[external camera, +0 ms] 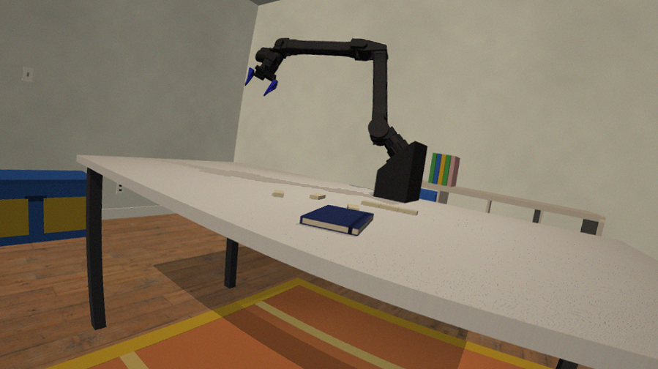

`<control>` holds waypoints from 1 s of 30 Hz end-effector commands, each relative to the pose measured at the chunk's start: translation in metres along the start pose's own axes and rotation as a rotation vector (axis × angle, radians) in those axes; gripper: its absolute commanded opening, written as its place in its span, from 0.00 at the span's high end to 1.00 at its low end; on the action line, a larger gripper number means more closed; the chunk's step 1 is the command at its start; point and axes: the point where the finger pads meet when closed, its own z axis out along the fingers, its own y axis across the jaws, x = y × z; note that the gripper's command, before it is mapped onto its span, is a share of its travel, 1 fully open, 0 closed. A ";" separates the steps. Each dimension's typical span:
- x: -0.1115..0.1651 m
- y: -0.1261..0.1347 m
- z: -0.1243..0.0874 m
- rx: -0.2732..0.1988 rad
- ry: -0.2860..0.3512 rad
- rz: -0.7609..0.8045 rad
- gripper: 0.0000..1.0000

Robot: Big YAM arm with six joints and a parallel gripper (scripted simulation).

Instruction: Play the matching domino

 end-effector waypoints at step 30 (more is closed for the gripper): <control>-0.057 -0.036 0.031 0.121 -0.118 0.161 0.00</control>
